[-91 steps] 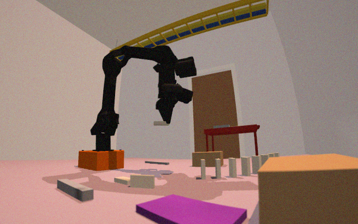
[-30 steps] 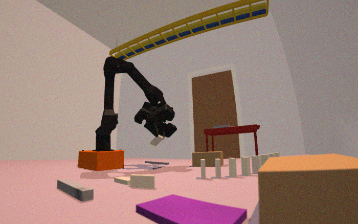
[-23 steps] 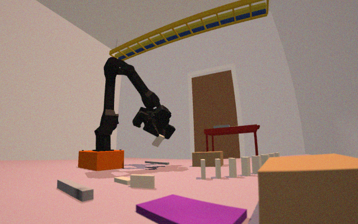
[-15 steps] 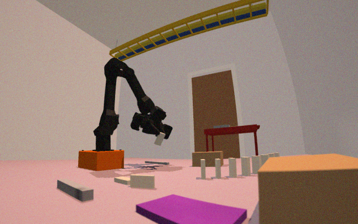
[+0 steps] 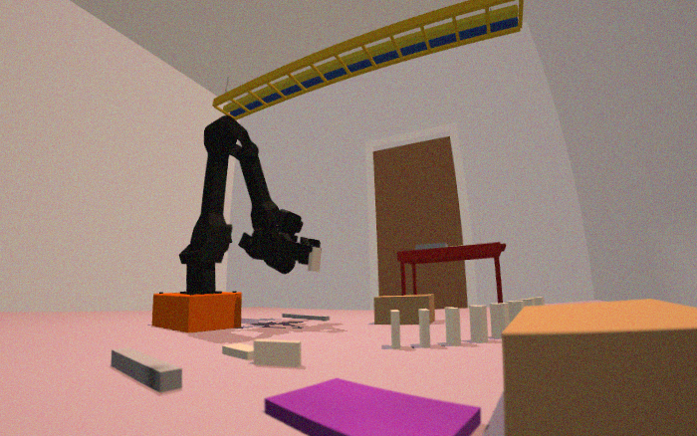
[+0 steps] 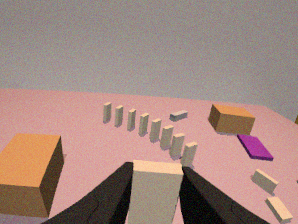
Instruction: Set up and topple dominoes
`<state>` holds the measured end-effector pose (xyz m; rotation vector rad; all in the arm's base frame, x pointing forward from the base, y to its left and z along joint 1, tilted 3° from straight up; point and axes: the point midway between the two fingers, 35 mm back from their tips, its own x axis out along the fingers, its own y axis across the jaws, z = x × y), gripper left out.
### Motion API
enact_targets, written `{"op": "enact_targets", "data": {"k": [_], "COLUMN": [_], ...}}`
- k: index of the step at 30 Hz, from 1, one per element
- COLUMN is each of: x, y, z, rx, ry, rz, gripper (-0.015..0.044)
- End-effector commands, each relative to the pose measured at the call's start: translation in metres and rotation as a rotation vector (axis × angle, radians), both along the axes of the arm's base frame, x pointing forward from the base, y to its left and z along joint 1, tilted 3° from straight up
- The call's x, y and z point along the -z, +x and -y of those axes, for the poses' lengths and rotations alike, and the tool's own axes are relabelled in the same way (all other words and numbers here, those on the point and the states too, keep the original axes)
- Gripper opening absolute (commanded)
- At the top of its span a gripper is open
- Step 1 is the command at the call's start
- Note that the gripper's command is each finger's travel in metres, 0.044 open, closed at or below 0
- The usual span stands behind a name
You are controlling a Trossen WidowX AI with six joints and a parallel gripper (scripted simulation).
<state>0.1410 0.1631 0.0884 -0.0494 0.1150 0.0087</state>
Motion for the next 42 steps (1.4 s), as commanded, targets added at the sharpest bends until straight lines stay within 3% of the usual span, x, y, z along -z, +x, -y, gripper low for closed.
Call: {"op": "enact_targets", "data": {"k": [1,19,42], "x": [0.000,0.002,0.070], "y": [-0.002,-0.001,0.002], "z": [0.002,0.001,-0.004], "rx": [-0.021,-0.021,-0.021], "ry": [0.009,0.009,0.007], "rz": [0.026,0.026,0.022], "gripper": [0.0107,0.0107,0.0107]}}
